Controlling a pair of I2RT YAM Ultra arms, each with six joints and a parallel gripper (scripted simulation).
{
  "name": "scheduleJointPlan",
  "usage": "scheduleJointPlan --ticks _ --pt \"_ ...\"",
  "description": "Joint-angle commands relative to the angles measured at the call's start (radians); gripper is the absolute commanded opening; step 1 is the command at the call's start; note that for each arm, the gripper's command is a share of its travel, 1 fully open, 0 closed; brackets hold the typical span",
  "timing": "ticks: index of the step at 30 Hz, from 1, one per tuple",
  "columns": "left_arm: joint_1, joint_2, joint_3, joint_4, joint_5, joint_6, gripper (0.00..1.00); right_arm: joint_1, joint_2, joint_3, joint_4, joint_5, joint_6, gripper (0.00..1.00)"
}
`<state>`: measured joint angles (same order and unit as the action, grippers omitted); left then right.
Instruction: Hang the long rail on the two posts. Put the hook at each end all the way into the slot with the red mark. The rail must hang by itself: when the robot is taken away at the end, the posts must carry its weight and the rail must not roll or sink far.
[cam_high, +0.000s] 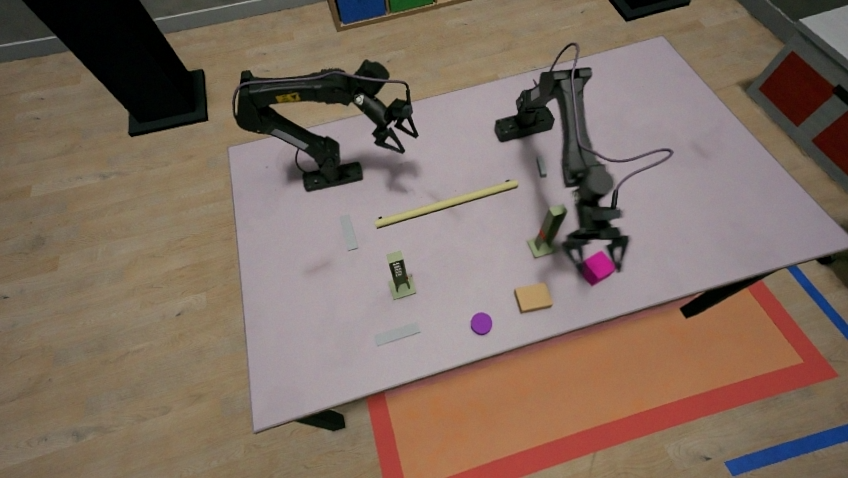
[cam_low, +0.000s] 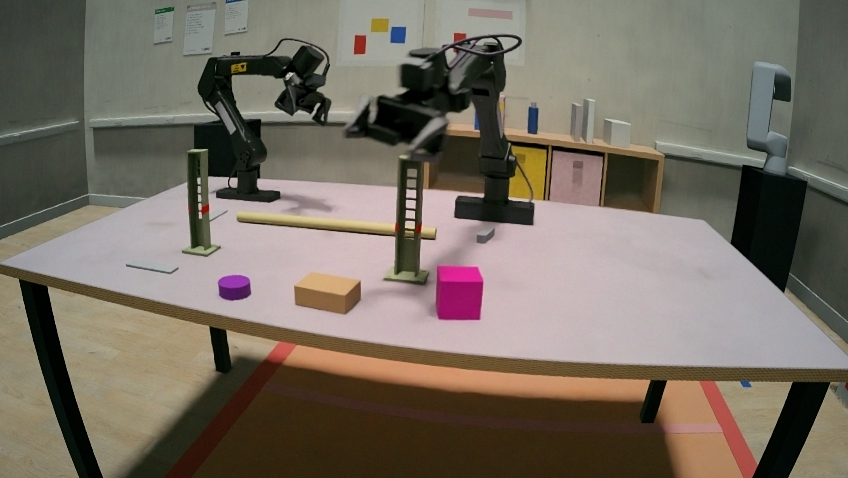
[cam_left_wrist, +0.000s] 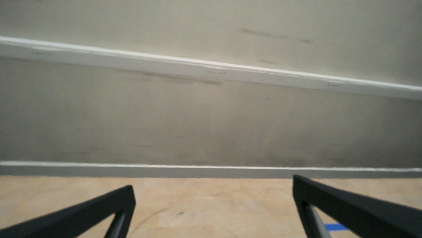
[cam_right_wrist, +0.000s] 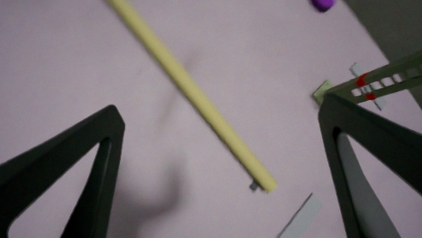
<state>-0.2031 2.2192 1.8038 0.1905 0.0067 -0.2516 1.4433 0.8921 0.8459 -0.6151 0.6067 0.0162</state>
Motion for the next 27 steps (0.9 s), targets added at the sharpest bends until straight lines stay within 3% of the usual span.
scheduleJointPlan --ticks 1,7,13,15,27 --pt "-0.059 -0.062 -0.116 0.162 -0.054 0.036 1.00 -0.083 -0.077 -0.098 0.219 0.063 -0.060 1.00" --pt "-0.224 -0.128 -0.386 0.361 -0.109 0.037 1.00 -0.266 -0.153 -0.283 0.512 0.044 -0.130 1.00" --pt "-0.322 -0.185 -0.648 0.560 -0.211 0.031 1.00 -0.431 -0.127 -0.417 0.796 0.009 -0.163 1.00" --pt "-0.322 -0.185 -0.648 0.560 -0.211 0.031 1.00 -0.431 -0.127 -0.417 0.796 0.009 -0.163 1.00" --pt "-0.432 -0.295 -1.196 1.007 -0.457 0.033 1.00 -0.694 0.097 -0.569 1.452 -0.028 -0.151 1.00"
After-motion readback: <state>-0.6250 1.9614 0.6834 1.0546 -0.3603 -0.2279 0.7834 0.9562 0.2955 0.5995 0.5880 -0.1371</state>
